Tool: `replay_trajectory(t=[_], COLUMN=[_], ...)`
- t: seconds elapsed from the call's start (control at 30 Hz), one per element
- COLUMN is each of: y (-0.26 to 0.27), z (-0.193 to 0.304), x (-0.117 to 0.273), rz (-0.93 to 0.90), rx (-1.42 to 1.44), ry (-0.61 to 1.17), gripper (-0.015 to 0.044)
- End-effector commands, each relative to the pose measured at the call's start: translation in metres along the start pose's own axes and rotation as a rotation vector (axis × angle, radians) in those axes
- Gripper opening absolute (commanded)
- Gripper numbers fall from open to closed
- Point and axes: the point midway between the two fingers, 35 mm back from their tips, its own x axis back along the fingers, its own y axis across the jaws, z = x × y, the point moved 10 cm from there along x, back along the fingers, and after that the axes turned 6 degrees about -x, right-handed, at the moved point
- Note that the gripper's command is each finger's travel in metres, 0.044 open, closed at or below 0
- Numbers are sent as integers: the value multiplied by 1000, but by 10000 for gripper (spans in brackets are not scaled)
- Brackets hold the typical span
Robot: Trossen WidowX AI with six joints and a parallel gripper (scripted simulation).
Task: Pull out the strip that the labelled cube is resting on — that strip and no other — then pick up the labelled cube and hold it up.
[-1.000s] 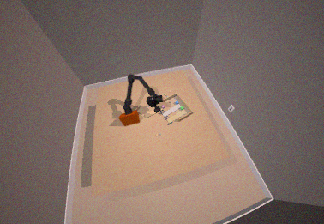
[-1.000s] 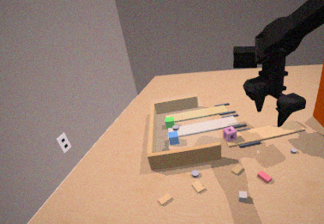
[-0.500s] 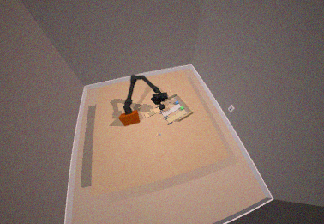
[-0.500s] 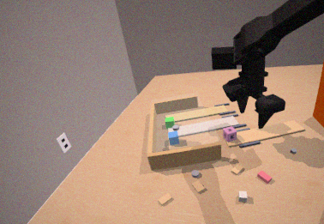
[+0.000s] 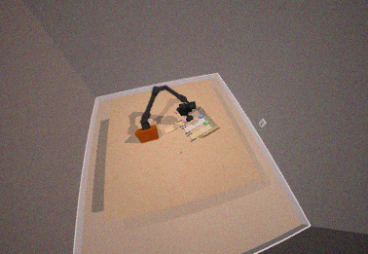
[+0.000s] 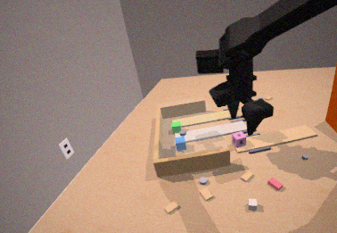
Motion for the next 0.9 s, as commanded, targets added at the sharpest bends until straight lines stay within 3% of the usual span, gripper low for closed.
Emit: replay_trajectory(t=[0.0,0.2,0.87], y=[-1,-1,-1], z=[-6,-6,-6], x=[-1,-10,-43], rz=[-4,-4,-5], rx=[-9,-9,-9], ry=[0,0,0], gripper=[387,250,250])
